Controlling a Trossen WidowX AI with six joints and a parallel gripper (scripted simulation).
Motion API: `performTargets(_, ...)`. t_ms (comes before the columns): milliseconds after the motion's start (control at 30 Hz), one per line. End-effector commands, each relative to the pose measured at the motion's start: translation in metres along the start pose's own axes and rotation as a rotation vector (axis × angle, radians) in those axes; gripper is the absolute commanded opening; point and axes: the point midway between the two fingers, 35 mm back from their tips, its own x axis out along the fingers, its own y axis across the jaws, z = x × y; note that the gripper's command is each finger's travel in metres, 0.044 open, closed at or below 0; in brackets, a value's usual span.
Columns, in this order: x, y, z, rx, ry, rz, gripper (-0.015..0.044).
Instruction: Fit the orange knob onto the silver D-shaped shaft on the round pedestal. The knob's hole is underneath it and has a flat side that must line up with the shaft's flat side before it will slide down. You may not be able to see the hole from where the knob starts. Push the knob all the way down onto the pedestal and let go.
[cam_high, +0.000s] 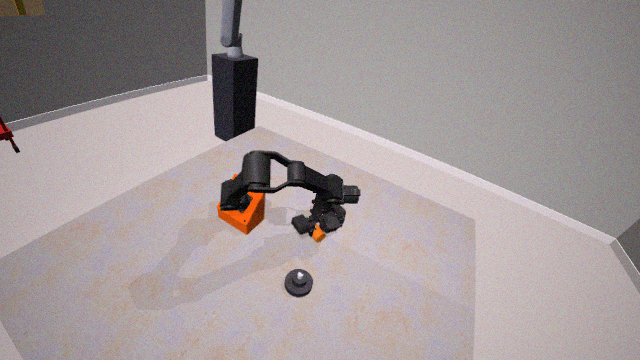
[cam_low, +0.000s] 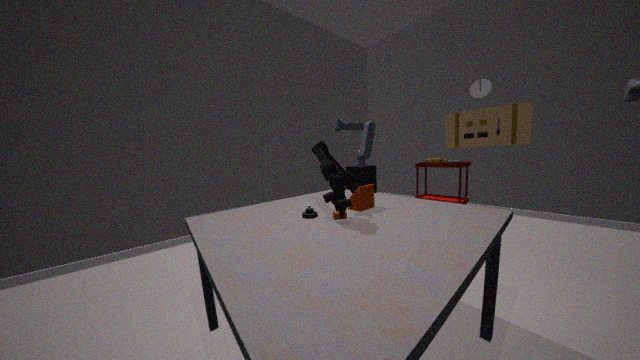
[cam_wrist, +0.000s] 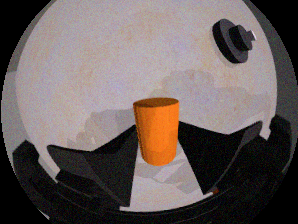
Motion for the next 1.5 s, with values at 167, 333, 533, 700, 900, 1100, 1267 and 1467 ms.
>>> performTargets(167, -0.0007, 0.0002, 0.0, -0.296, 0.002, 0.002, 0.0179)
performTargets(333, -0.0007, 0.0002, 0.0, -0.319, 0.002, 0.002, 0.0179)
performTargets(533, -0.0007, 0.0002, 0.0, -0.476, 0.002, 0.002, 0.0179)
performTargets(700, -0.0008, 0.0002, 0.0, -0.651, 0.001, 0.002, 0.0179)
performTargets(900, -0.0008, 0.0002, 0.0, -0.837, 0.001, 0.003, 0.0179)
performTargets(1100, -0.0008, 0.0002, 0.0, -0.866, 0.001, 0.003, 0.0179)
performTargets(1267, -0.0008, 0.0002, 0.0, -1.034, 0.001, 0.003, 0.0179)
performTargets(1467, -0.0008, 0.0002, 0.0, -1.244, 0.001, 0.003, 0.0179)
